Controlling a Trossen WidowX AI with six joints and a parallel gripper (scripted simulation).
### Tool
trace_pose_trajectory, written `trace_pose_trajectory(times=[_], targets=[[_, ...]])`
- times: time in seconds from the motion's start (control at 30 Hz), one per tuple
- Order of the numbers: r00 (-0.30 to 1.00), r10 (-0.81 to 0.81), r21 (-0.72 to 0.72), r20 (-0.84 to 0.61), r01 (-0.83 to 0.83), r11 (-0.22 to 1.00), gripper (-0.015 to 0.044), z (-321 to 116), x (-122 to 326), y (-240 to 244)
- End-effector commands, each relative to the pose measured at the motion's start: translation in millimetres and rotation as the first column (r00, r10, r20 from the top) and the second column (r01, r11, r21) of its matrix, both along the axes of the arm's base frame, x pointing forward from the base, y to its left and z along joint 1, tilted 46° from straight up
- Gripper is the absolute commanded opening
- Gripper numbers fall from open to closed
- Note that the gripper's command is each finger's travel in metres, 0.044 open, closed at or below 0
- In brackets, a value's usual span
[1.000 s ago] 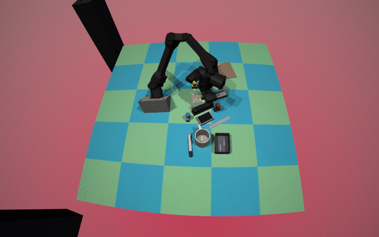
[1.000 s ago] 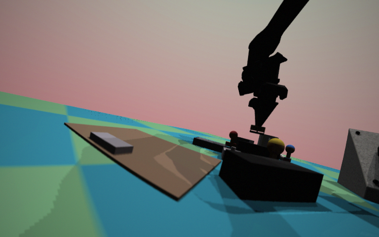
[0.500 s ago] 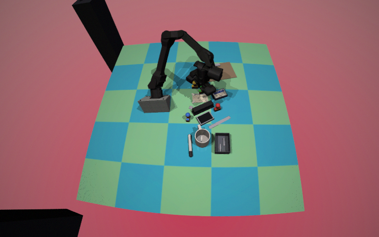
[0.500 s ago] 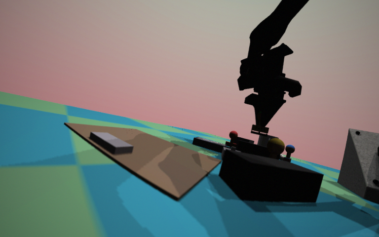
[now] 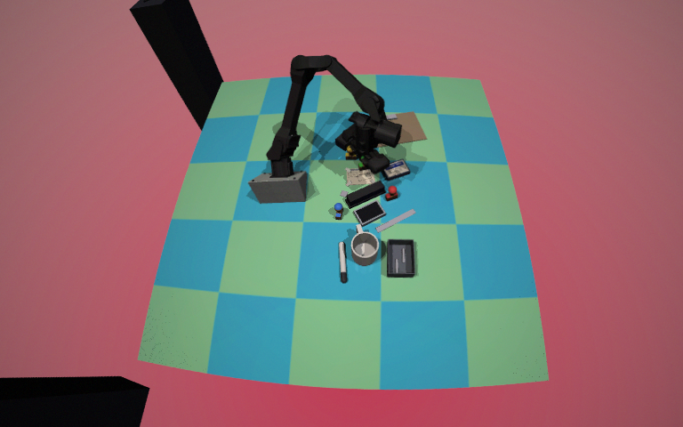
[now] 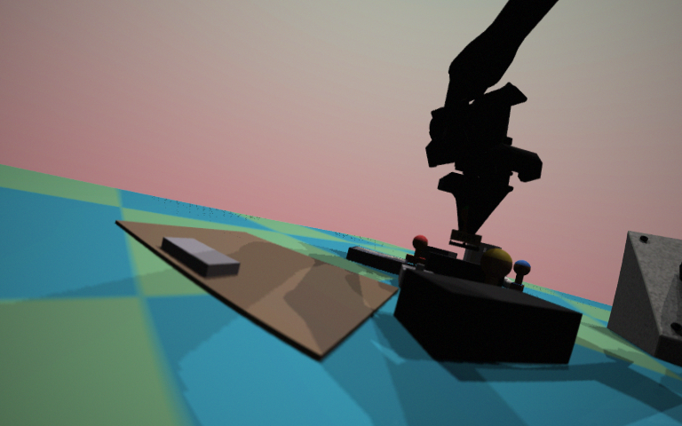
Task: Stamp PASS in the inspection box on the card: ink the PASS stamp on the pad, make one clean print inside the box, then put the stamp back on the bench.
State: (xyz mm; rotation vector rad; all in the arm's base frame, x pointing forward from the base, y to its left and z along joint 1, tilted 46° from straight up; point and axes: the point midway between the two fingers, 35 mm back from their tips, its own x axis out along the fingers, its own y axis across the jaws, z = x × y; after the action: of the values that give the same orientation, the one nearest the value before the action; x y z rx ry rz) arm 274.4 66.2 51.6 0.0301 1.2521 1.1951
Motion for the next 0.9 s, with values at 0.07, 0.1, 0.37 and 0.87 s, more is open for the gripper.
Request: trace_pose_trajectory(times=[0.07,0.1,0.37,0.87], targets=[[1.0,-0.005,0.001,-0.002,0.005,1.0,0.0,-2,-1,3],[1.0,-0.005,0.001,-0.002,0.005,1.0,0.0,-3,-1,4],[1.0,-0.006,0.001,-0.002,0.006,1.0,0.0,-7,-1,7],[1.0,-0.006,0.002,-0.001,0.006,1.0,0.0,-14,-2,14]])
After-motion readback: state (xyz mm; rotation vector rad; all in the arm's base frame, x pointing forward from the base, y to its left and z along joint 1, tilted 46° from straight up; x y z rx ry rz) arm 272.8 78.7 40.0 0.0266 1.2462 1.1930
